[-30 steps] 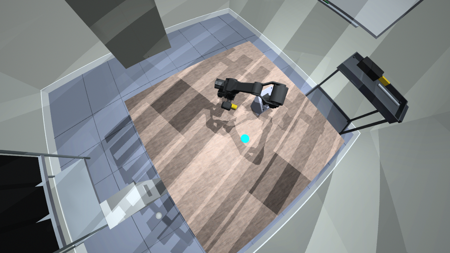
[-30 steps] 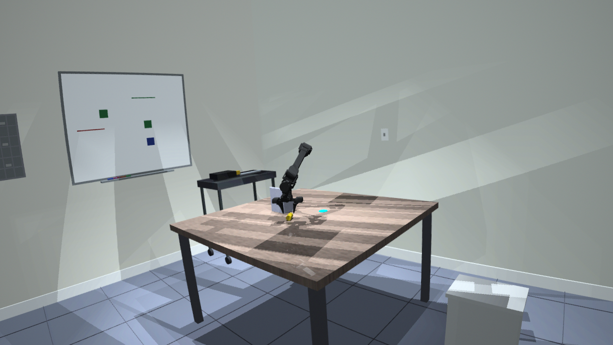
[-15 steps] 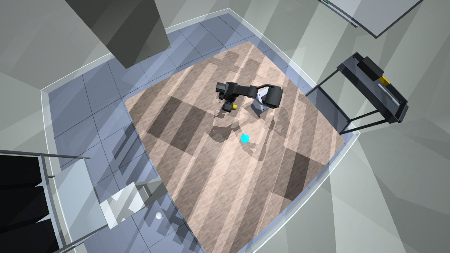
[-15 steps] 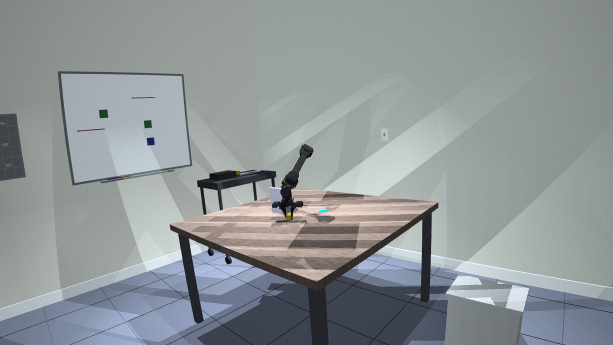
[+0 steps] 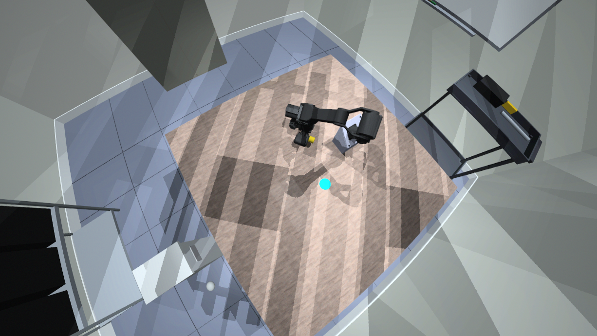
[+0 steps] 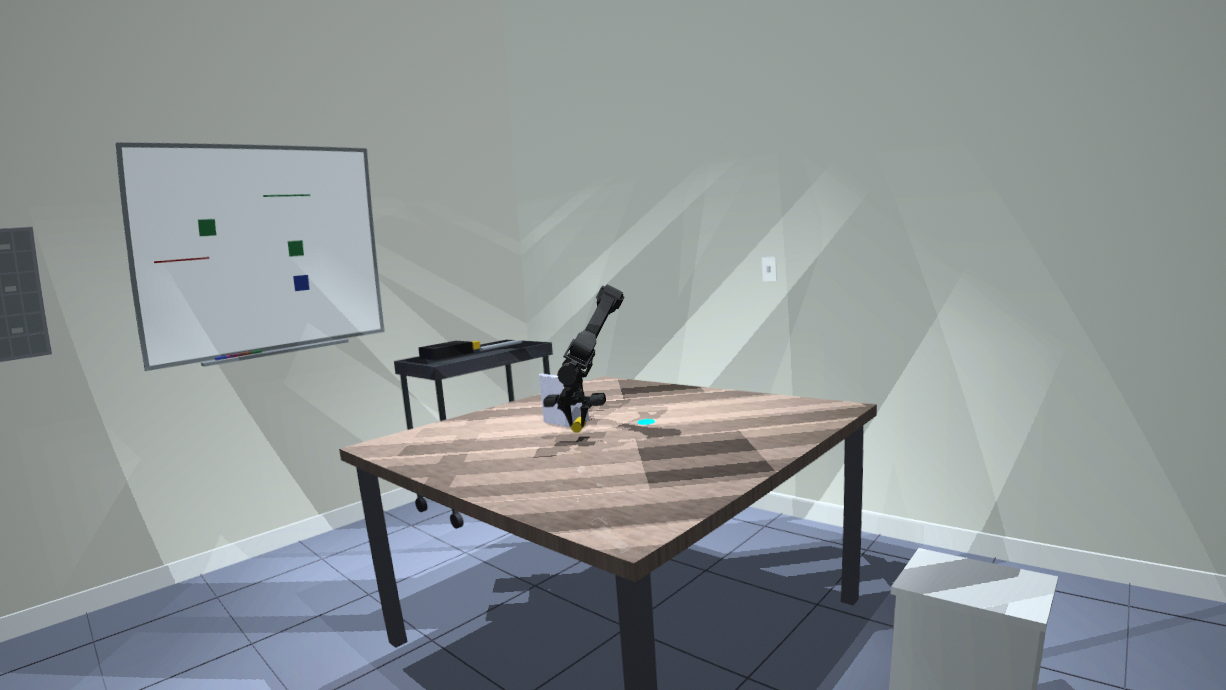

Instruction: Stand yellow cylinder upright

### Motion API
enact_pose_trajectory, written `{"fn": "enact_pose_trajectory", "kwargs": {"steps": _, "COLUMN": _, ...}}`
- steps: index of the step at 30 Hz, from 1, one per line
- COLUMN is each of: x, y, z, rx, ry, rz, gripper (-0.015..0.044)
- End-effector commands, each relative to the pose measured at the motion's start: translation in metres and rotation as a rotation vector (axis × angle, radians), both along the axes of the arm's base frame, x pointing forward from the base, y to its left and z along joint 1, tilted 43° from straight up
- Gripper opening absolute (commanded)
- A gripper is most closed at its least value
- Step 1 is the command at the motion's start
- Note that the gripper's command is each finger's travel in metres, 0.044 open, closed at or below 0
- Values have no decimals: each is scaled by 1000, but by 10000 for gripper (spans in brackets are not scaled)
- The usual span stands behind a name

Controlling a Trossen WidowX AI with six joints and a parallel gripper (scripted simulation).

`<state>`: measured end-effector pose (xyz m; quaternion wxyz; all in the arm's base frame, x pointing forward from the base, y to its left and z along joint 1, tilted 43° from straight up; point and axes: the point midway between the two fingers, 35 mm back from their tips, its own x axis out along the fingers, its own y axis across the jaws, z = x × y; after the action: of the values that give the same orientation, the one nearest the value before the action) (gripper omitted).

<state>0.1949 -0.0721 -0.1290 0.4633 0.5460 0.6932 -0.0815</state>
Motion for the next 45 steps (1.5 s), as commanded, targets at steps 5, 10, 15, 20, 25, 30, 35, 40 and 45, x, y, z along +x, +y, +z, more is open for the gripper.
{"fn": "enact_pose_trajectory", "kwargs": {"steps": 5, "x": 2, "y": -19, "z": 17, "rx": -12, "ry": -7, "rz": 5, "gripper": 105}}
{"fn": "enact_pose_trajectory", "kwargs": {"steps": 10, "x": 1, "y": -30, "z": 29, "rx": -12, "ry": -7, "rz": 5, "gripper": 105}}
{"fn": "enact_pose_trajectory", "kwargs": {"steps": 15, "x": -1, "y": -40, "z": 41, "rx": -11, "ry": -7, "rz": 5, "gripper": 105}}
{"fn": "enact_pose_trajectory", "kwargs": {"steps": 20, "x": -3, "y": -50, "z": 54, "rx": -10, "ry": -7, "rz": 6, "gripper": 105}}
{"fn": "enact_pose_trajectory", "kwargs": {"steps": 25, "x": -5, "y": -54, "z": 61, "rx": -10, "ry": -7, "rz": 7, "gripper": 105}}
{"fn": "enact_pose_trajectory", "kwargs": {"steps": 30, "x": 3, "y": -50, "z": 70, "rx": -19, "ry": -24, "rz": 26, "gripper": 105}}
{"fn": "enact_pose_trajectory", "kwargs": {"steps": 35, "x": 12, "y": -44, "z": 81, "rx": -28, "ry": -44, "rz": 48, "gripper": 105}}
{"fn": "enact_pose_trajectory", "kwargs": {"steps": 40, "x": 21, "y": -37, "z": 92, "rx": -37, "ry": -65, "rz": 71, "gripper": 105}}
{"fn": "enact_pose_trajectory", "kwargs": {"steps": 45, "x": 28, "y": -29, "z": 103, "rx": -44, "ry": -86, "rz": 94, "gripper": 105}}
